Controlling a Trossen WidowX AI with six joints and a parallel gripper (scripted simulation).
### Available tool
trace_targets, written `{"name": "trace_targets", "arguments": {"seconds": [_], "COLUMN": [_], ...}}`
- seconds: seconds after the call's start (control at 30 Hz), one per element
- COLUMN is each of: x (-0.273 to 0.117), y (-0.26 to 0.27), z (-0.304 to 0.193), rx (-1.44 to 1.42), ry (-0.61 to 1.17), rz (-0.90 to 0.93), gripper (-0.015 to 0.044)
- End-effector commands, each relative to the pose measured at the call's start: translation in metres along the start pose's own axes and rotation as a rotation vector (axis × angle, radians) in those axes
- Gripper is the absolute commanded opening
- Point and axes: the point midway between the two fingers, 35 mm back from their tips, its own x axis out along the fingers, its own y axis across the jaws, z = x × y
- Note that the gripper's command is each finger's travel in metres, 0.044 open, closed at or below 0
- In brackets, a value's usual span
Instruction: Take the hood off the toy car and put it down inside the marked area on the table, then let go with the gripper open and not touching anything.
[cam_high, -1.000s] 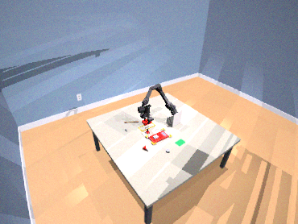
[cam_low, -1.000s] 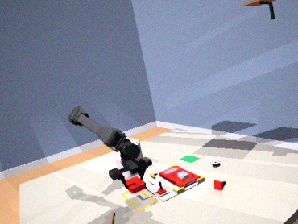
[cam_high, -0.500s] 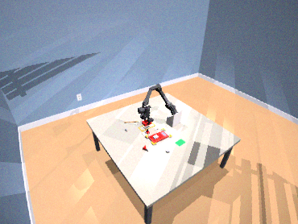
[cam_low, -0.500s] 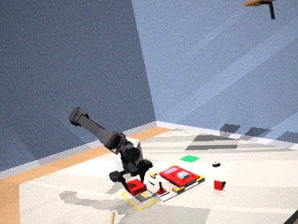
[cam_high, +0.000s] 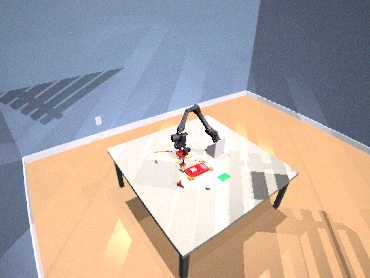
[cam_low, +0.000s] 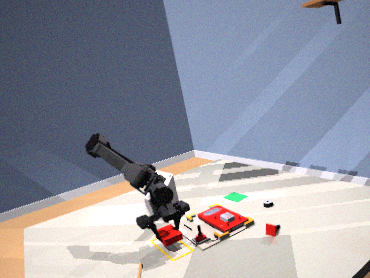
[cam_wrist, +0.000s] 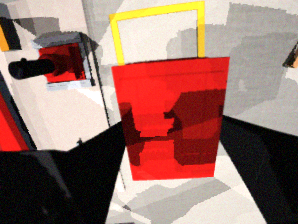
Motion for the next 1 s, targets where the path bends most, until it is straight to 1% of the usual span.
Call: {"name": "trace_targets", "arguments": {"seconds": [0.0, 0.97], "x": [0.005, 0.019], "y": [0.001, 0.001], "z": [-0.002, -0.003], "rx": [-0.007, -0.007], "ry": [0.004, 0.004], "rz": [0.004, 0.002], "gripper": [0.0, 0.0]}}
